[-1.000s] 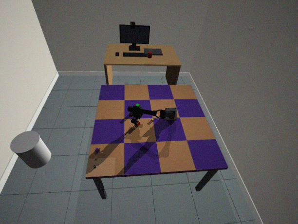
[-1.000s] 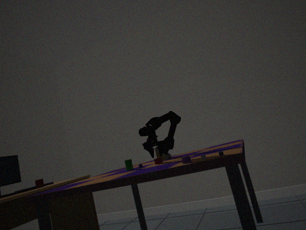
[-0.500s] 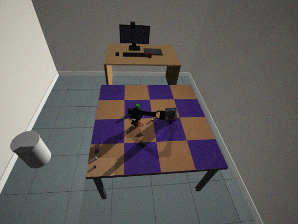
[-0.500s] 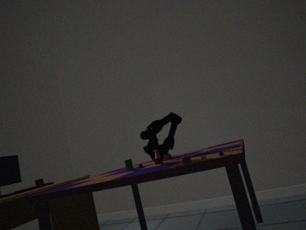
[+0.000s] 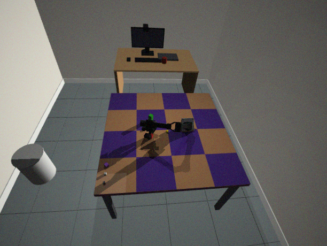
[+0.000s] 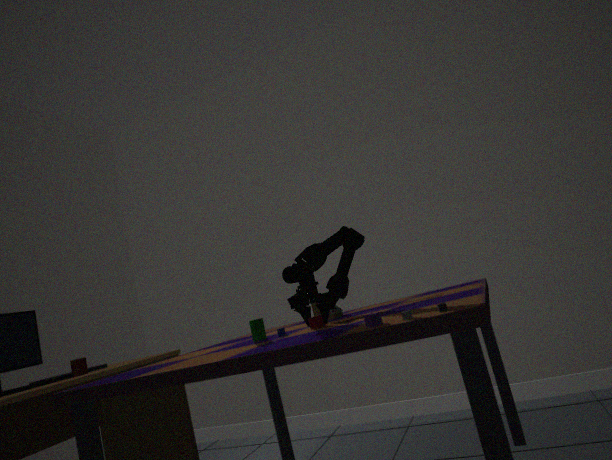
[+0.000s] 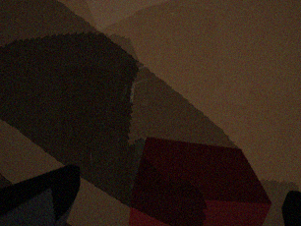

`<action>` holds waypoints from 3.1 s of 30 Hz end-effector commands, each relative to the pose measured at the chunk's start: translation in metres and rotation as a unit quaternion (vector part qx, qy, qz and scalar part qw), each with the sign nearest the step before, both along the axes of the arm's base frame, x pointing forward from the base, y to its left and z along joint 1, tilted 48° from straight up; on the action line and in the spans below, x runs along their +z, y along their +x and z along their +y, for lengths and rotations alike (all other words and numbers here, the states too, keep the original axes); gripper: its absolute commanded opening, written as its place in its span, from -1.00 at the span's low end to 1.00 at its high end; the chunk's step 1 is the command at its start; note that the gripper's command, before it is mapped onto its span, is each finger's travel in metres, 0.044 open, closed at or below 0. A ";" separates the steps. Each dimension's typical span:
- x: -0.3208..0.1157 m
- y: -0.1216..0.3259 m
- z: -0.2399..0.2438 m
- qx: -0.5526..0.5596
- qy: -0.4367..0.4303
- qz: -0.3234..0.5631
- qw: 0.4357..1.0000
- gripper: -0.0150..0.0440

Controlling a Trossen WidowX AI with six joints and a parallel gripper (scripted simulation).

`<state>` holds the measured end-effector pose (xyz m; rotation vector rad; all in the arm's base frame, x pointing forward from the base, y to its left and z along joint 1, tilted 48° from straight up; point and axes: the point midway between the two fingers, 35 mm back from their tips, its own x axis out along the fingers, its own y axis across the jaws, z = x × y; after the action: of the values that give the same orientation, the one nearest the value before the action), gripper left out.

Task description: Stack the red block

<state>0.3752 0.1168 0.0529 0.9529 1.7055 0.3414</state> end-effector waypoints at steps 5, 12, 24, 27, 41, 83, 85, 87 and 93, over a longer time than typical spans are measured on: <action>0.000 0.000 0.000 -0.002 0.002 0.003 1.000 1.00; 0.000 0.000 0.000 -0.002 0.002 0.003 1.000 0.38; 0.002 0.000 -0.002 -0.002 0.002 0.003 1.000 -0.23; 0.009 0.001 -0.010 -0.002 0.001 0.003 1.000 -0.49; 0.054 0.007 -0.061 -0.002 0.000 0.003 1.000 -0.49; -0.049 0.026 -0.212 -0.007 -0.011 0.003 1.000 -0.49; -0.059 0.025 -0.220 -0.007 -0.011 0.002 1.000 -0.49; -0.069 0.023 -0.228 -0.007 -0.010 0.002 1.000 -0.49; -0.096 0.016 -0.250 -0.006 -0.008 0.001 1.000 -0.49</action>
<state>0.3933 -0.1260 -0.0346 0.9587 1.7013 0.3136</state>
